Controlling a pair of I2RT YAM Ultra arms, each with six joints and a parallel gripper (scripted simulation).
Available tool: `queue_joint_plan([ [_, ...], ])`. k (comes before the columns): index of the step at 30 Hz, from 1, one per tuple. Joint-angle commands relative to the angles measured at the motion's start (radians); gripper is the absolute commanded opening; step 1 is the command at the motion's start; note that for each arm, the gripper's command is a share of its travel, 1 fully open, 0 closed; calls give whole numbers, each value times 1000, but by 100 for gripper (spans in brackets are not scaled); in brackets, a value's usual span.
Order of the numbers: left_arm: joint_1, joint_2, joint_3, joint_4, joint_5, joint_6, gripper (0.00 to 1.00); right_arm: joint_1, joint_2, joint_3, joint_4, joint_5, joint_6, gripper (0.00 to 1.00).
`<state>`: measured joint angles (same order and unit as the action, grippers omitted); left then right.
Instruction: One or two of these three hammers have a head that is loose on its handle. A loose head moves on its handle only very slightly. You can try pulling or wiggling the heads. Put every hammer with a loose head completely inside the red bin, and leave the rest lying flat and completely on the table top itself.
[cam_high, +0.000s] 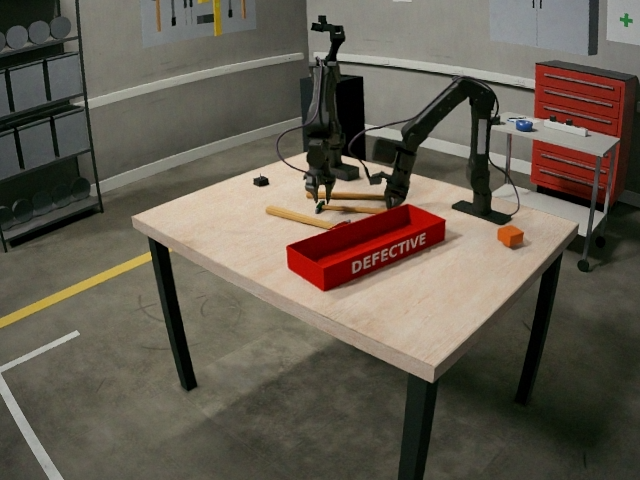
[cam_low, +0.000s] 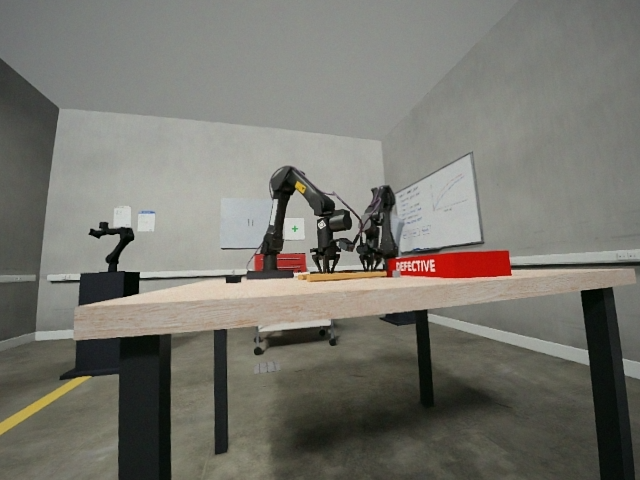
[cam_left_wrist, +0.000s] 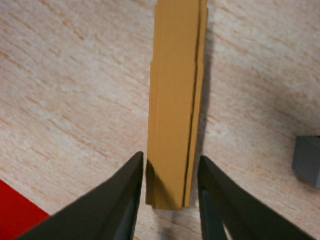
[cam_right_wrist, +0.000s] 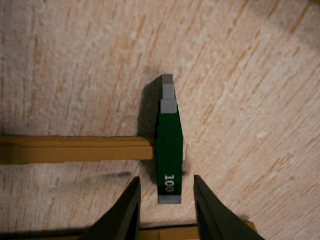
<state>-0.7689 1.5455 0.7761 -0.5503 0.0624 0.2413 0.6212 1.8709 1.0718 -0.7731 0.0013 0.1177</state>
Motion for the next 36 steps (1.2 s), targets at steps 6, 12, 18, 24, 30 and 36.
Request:
queue_joint_plan([
  [6,2,4,14,2,2,2,23,-7,-10,2,5,-1,-2,37],
  [12,2,4,14,2,2,2,0,-7,-10,2,5,-1,-2,37],
  [18,2,4,14,2,2,2,17,-7,-10,2,5,-1,-2,29],
  [24,2,4,14,2,2,2,17,-7,-10,2,5,-1,-2,20],
  [30,2,4,14,2,2,2,17,-7,-10,2,5,-1,-2,16],
  [36,2,4,14,2,2,2,17,-10,-9,-8,17,-1,5,7],
])
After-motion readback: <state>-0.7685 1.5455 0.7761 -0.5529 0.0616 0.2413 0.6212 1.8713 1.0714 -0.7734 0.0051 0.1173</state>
